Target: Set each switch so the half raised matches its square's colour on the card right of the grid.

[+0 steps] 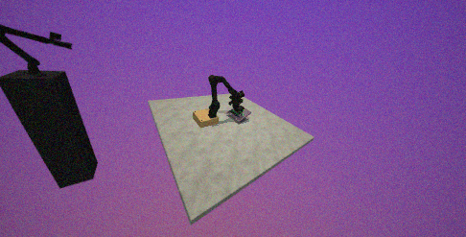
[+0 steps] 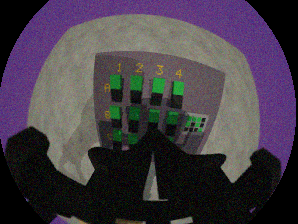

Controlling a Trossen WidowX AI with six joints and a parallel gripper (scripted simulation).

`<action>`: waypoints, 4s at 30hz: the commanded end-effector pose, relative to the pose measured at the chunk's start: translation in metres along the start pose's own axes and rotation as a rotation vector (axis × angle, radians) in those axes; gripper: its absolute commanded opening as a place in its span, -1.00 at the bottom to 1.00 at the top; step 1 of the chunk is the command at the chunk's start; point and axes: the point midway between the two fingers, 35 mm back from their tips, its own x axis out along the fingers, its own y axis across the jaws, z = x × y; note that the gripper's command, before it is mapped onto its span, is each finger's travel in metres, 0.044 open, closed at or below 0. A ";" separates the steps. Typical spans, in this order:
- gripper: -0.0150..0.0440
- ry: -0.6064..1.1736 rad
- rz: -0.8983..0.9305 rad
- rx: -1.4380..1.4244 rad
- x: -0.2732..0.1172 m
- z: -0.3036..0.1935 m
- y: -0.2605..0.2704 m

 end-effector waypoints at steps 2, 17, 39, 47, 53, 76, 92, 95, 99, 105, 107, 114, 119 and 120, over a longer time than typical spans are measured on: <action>-0.49 -0.003 0.004 -0.003 0.000 0.001 0.001; -0.49 -0.003 0.004 -0.003 0.002 0.001 0.001; -0.49 -0.003 0.004 -0.003 0.005 0.000 0.001; -0.49 0.001 0.000 0.000 0.003 0.000 0.000; -0.49 0.024 0.004 -0.003 -0.059 0.003 0.000; -0.49 0.051 0.007 -0.002 -0.015 -0.019 0.027; -0.49 0.050 0.007 -0.002 0.000 -0.019 0.027; -0.49 0.050 0.007 -0.002 0.000 -0.019 0.027; -0.49 0.050 0.007 -0.002 0.000 -0.019 0.027; -0.49 0.050 0.007 -0.002 0.000 -0.019 0.027; -0.49 0.050 0.007 -0.002 0.000 -0.019 0.027; -0.49 0.050 0.007 -0.002 0.001 -0.019 0.027; -0.49 0.050 0.007 -0.002 0.001 -0.019 0.027; -0.49 0.050 0.007 -0.002 0.001 -0.019 0.028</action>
